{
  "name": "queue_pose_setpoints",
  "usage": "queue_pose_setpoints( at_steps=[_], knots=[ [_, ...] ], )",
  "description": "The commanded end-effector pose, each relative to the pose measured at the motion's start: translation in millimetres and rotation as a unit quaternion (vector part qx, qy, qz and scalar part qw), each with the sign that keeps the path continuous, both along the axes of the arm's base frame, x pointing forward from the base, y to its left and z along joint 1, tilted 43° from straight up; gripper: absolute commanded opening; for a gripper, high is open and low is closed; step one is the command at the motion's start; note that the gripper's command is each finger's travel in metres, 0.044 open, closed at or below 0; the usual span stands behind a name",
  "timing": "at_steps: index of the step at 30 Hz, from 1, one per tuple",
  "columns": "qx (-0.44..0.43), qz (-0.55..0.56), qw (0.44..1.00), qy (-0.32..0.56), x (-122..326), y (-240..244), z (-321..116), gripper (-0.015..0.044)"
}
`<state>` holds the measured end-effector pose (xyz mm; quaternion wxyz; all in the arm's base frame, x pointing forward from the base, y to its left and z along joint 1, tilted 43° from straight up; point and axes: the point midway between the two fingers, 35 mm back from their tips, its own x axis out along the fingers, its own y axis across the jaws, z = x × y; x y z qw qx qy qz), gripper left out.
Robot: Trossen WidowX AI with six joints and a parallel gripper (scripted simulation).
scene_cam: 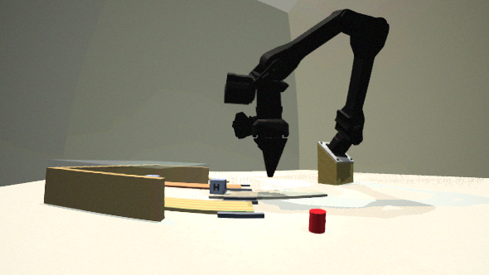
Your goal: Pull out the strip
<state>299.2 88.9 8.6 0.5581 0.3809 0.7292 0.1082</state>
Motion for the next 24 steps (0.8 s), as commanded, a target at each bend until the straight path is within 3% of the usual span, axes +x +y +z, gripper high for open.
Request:
queue_pose_setpoints(
  at_steps=[1,24],
  knots=[
    [-0.002,0.000,1.000,-0.005,15,-4,-1,0.0440],
    [-0.002,0.000,1.000,-0.007,89,-23,-10,0.0440]
  ],
)
